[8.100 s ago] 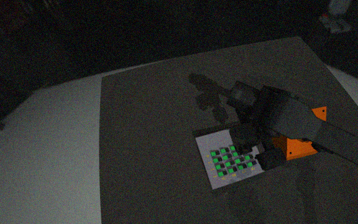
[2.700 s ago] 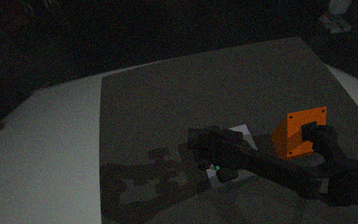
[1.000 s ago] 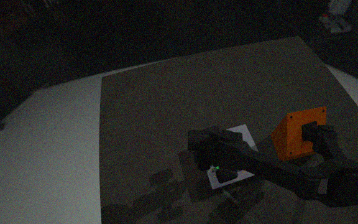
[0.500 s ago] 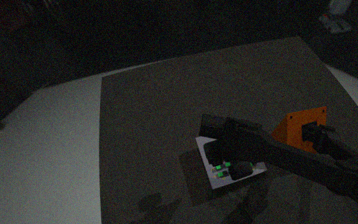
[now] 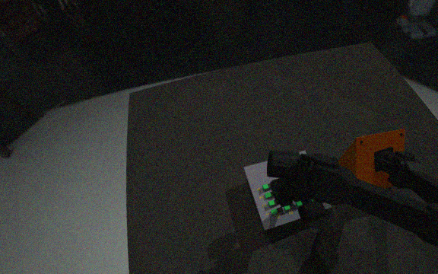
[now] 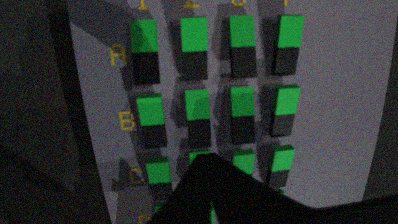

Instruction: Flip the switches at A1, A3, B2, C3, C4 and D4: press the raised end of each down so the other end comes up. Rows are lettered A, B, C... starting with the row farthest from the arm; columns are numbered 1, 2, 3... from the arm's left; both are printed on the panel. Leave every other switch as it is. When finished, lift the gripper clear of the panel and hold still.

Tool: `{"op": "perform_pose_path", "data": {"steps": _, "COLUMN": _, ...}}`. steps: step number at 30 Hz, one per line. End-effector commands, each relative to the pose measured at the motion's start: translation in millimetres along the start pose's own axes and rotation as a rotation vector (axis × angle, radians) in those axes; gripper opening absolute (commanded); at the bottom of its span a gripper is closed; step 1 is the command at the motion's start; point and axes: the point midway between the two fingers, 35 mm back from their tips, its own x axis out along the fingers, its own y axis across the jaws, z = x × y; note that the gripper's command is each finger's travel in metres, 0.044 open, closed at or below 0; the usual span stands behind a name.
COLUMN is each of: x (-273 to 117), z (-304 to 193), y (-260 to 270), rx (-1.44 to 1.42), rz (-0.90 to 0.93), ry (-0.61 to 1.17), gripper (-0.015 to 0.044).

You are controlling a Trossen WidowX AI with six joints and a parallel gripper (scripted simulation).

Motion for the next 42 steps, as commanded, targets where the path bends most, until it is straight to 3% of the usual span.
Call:
{"op": "perform_pose_path", "data": {"steps": 1, "x": 7.1, "z": 0.1, "y": 0.0, "rx": 0.003, "rz": 0.003, "ry": -0.009, "gripper": 0.0000}}
{"op": "perform_pose_path", "data": {"steps": 42, "x": 27.1, "z": -0.2, "y": 0.3, "rx": 0.003, "rz": 0.003, "ry": -0.009, "gripper": 0.0000}}
